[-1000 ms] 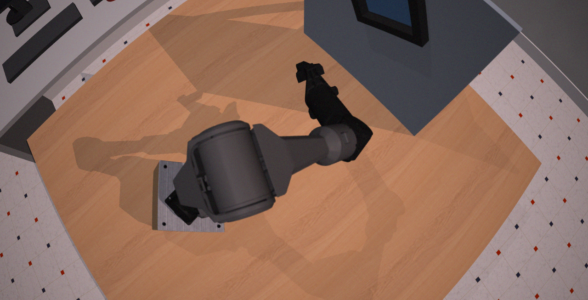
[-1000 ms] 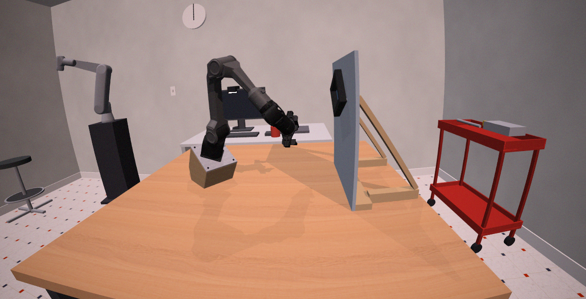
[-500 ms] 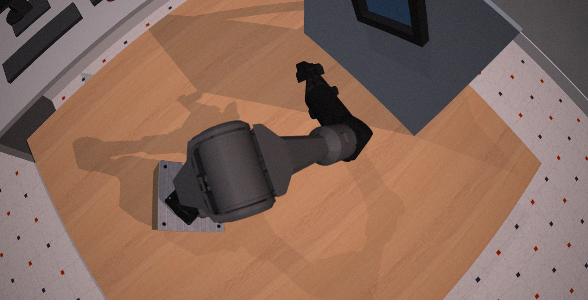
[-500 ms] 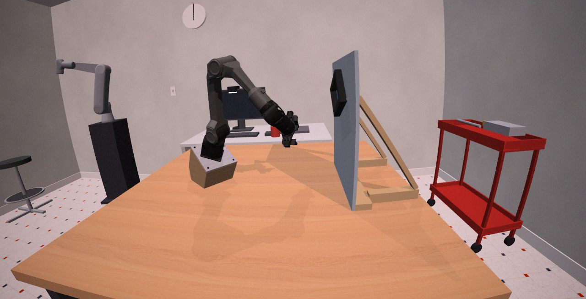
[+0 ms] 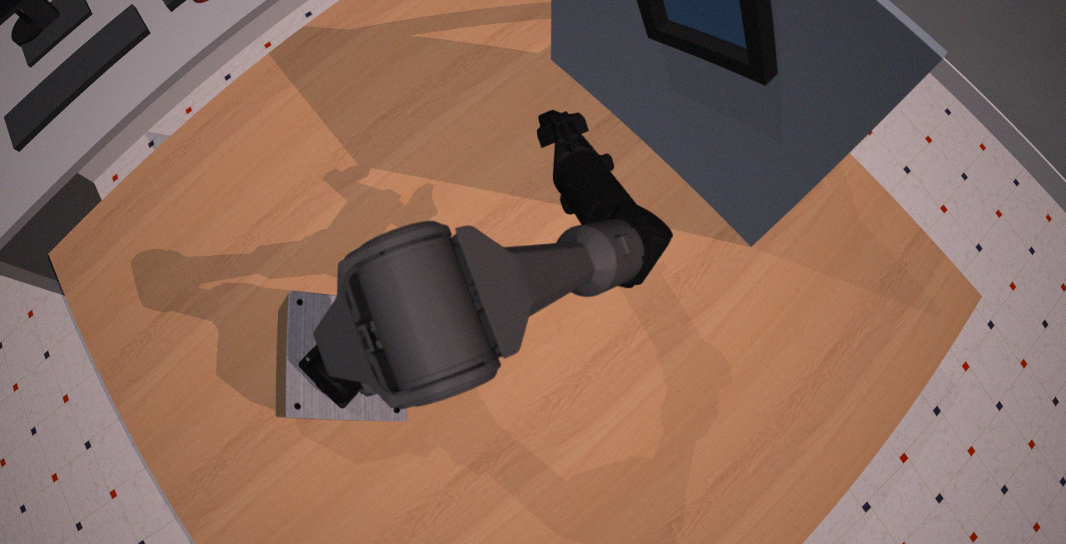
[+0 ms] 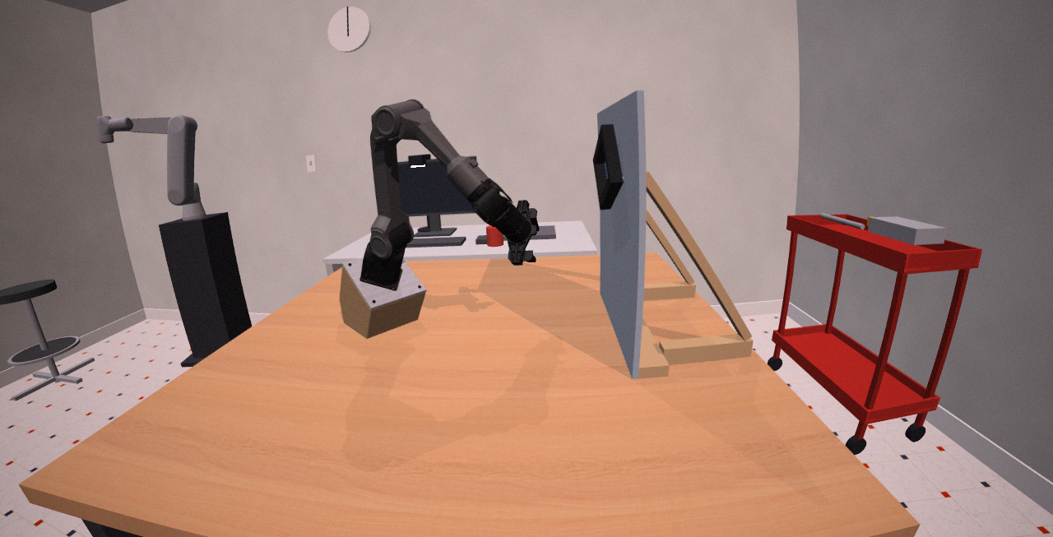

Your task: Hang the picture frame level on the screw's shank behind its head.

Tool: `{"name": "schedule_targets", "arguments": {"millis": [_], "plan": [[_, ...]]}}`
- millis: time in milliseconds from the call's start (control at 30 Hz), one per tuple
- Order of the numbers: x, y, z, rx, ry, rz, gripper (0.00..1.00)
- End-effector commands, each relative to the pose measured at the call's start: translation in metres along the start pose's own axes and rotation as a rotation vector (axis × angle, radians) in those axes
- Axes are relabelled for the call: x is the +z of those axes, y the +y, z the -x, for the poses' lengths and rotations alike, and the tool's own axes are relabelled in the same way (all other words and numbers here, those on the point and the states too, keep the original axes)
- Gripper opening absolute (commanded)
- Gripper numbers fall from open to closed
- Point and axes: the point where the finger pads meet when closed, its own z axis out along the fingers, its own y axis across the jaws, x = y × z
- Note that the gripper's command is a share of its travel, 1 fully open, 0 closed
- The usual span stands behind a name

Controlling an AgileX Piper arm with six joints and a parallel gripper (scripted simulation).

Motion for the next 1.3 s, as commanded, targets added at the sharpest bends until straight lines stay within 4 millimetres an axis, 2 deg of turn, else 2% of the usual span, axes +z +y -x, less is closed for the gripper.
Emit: {"name": "schedule_targets", "arguments": {"millis": [0, 567, 967, 1267], "plan": [[0.001, 0.000, 0.000, -0.001, -0.005, -0.010, 1.00], [0.013, -0.006, 0.014, -0.009, -0.090, -0.118, 1.00], [0.020, -0.004, 0.033, -0.024, -0.208, -0.199, 1.00], [0.020, 0.009, 0.056, -0.045, -0.364, -0.244, 1.00]]}}
